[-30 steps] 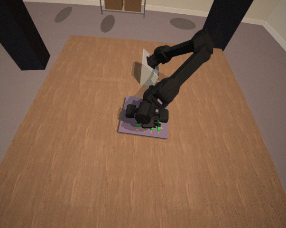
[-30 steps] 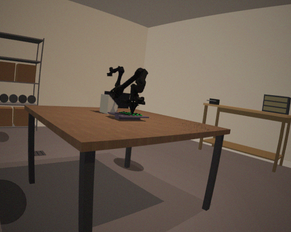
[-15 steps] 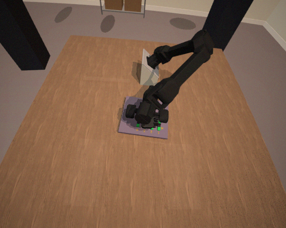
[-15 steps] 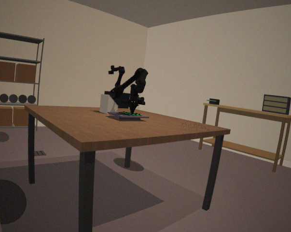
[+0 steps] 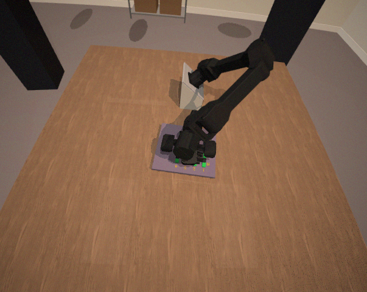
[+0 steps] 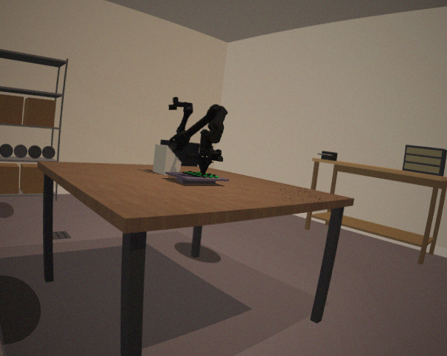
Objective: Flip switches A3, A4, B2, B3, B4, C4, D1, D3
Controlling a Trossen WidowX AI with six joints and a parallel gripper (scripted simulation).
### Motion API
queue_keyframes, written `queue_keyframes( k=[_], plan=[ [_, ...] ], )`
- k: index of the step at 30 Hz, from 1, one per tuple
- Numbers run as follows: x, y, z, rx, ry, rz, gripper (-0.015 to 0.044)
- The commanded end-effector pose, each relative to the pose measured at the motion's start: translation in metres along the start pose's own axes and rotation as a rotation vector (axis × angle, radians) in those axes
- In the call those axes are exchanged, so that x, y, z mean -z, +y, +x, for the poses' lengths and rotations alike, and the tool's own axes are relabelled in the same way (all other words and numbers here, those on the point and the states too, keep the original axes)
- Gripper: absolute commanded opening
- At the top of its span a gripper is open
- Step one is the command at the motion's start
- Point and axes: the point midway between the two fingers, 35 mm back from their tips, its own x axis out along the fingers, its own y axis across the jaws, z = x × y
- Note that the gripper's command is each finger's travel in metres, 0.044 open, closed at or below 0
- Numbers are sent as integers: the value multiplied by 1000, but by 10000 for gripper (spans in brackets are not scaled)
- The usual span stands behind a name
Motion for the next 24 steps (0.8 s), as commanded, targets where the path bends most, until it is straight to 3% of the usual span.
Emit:
queue_keyframes(
  k=[1,8,18,21,24],
  plan=[
    [0,0,1,-4,-1,5,0],
    [-3,0,-64,-1,26,5,0],
    [-21,-35,-64,0,25,4,0],
    [-21,-35,-33,-1,47,4,0],
    [-21,-35,-29,-1,50,4,0]
  ],
)
